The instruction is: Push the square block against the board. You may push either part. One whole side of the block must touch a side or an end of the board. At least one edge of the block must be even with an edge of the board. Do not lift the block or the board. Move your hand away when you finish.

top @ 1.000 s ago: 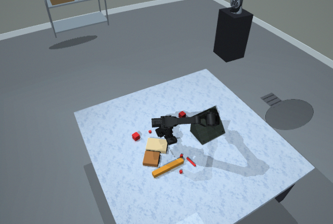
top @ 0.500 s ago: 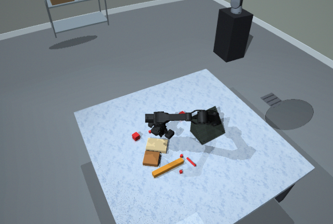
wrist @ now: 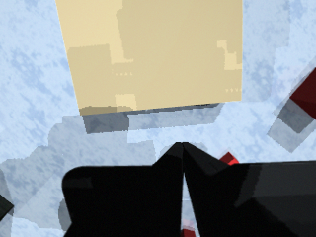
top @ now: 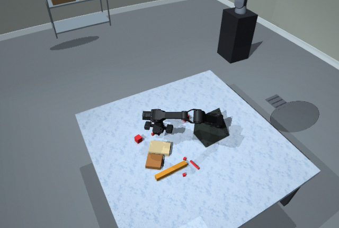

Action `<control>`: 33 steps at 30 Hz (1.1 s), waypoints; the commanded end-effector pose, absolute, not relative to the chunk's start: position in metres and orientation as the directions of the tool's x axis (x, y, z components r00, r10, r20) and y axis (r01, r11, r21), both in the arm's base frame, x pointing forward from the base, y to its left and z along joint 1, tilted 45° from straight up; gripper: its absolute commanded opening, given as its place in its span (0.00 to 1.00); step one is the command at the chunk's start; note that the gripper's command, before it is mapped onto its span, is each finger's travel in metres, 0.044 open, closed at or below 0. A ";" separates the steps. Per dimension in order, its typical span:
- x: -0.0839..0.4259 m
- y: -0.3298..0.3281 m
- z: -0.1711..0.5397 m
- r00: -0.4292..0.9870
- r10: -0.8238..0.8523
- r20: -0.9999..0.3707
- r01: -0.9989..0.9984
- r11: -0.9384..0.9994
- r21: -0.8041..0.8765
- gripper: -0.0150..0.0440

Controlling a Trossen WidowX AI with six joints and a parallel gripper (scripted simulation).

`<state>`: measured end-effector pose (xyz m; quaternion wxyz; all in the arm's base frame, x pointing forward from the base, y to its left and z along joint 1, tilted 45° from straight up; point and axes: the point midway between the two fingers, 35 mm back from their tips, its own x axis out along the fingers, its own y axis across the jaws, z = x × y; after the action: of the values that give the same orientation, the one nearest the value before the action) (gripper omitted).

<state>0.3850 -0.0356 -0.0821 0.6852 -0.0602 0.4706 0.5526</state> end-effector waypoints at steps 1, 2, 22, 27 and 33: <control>0.385 -0.039 -0.088 -0.060 0.699 -0.712 -0.841 0.348 0.413 0.25; 0.385 -0.039 -0.088 -0.060 0.699 -0.712 -0.841 0.348 0.413 0.25; 0.385 0.003 -0.124 -0.060 0.701 -0.711 -0.841 0.347 0.414 0.25; 0.387 0.005 -0.123 -0.060 0.701 -0.711 -0.841 0.348 0.414 0.25; 0.389 0.007 -0.120 -0.060 0.701 -0.711 -0.841 0.348 0.414 0.25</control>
<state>0.3867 0.0047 -0.1231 0.6802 -0.0786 0.4591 0.5660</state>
